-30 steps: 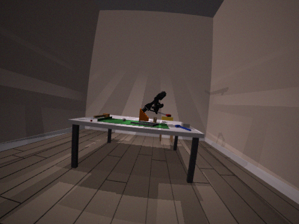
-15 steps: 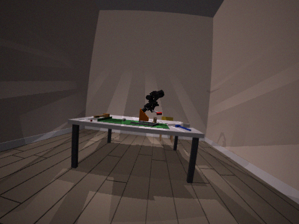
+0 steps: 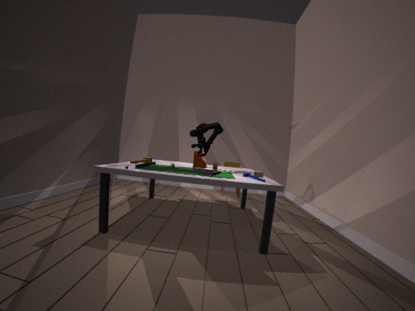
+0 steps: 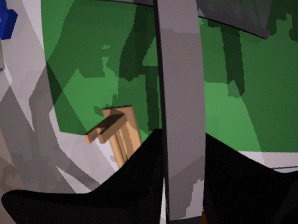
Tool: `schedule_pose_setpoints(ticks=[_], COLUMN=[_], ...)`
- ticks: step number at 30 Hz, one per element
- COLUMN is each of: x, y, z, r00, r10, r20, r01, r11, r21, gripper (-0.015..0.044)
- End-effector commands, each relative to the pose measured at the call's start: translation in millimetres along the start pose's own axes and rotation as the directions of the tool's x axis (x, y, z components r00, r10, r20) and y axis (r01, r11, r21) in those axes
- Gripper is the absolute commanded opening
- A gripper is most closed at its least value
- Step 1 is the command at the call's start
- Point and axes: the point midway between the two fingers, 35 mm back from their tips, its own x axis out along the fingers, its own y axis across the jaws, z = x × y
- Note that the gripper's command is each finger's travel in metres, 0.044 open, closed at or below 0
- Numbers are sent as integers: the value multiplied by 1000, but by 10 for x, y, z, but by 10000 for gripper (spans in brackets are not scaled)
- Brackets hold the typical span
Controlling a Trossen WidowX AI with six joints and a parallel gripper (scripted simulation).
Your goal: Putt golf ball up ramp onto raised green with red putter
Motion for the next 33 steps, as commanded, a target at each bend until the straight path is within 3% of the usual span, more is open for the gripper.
schedule_pose_setpoints(ticks=[1,10,20,24,33], x=[-120,-353,-596,-678,-605], y=[-150,-576,-1075,-1238,-1381], z=[67,128,105,87,60], r00=[999,989,962,948,946], r10=[31,100,171,192,205], r20=[36,111,215,252,250], r01=[-35,-139,-274,-317,-320], r11=[990,881,630,528,495], r21=[134,452,726,788,808], gripper=[0,0,0,0,0])
